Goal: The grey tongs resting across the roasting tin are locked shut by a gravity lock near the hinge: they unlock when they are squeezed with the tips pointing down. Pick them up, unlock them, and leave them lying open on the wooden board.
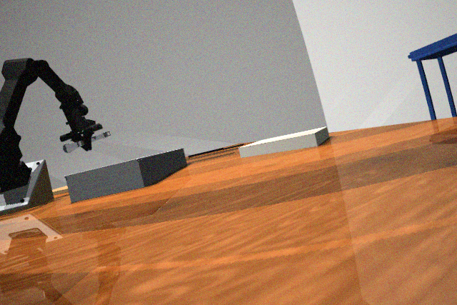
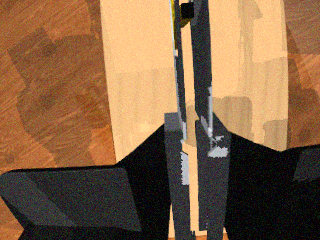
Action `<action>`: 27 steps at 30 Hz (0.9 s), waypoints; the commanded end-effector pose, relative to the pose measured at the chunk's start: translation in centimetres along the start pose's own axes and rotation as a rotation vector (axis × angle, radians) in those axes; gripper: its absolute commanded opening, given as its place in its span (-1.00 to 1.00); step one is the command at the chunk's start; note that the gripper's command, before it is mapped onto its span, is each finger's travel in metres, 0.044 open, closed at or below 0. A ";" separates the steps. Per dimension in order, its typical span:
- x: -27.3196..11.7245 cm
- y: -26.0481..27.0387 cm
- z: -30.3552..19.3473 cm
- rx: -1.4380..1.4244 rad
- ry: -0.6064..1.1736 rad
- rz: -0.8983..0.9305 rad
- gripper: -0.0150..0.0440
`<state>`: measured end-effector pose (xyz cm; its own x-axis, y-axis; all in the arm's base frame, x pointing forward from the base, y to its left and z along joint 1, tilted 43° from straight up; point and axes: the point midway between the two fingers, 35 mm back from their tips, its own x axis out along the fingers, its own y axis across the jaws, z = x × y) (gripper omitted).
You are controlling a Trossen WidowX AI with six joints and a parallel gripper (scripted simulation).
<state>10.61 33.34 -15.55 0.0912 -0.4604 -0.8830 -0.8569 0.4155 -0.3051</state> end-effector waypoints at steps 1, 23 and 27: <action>-0.3 0.0 0.1 0.007 0.044 0.006 -1.00; -1.6 -0.9 -0.7 0.025 0.271 0.013 -1.00; -1.6 -0.9 -0.7 0.025 0.271 0.013 -1.00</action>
<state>10.91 32.98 -13.67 -0.0575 -0.6488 -0.7588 -0.8468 0.4342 -0.3071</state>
